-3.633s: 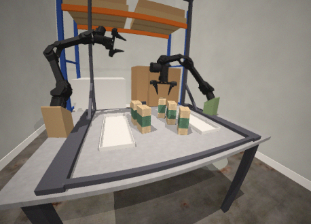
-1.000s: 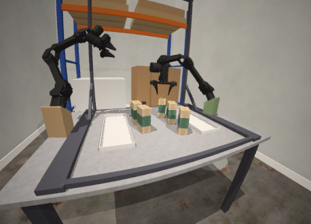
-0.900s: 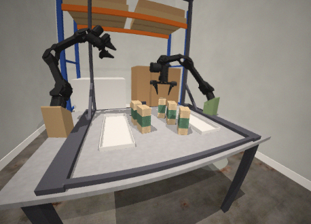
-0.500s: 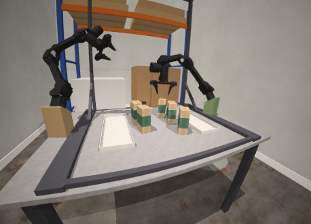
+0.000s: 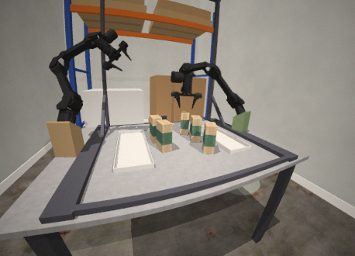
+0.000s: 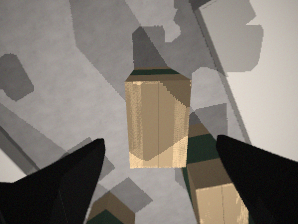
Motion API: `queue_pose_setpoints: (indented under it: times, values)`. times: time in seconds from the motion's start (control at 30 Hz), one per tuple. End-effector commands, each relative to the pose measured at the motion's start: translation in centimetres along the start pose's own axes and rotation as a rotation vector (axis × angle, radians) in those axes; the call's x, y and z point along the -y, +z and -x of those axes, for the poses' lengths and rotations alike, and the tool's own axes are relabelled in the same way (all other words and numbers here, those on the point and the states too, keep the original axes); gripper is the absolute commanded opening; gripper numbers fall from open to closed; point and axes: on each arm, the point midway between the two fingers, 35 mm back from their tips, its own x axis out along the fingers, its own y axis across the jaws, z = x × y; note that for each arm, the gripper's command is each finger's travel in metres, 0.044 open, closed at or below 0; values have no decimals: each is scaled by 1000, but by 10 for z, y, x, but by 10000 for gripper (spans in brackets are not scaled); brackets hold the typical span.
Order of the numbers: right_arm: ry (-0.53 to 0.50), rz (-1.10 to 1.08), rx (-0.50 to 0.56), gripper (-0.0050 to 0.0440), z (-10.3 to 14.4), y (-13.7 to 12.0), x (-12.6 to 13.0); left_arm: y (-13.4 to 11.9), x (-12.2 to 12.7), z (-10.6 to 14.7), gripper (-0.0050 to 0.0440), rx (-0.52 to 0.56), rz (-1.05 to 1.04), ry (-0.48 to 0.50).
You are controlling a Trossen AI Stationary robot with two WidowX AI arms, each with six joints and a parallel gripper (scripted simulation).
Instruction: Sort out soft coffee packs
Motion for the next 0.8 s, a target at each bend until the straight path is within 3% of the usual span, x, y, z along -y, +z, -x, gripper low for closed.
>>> queue_pose_setpoints:
  times: [0.0, 0.6, 0.7, 0.77]
  values:
    - [19, 112, 10, 368, 2, -1, -4, 2, -3, 6, 375, -15, -17, 14]
    - [94, 745, 58, 368, 5, -4, -20, 2, -3, 6, 375, -15, -17, 14]
    - [180, 793, 81, 368, -15, -12, -7, 2, -3, 6, 375, -15, -17, 14]
    - [179, 793, 81, 368, -24, -15, -1, 2, -3, 6, 375, -15, -17, 14]
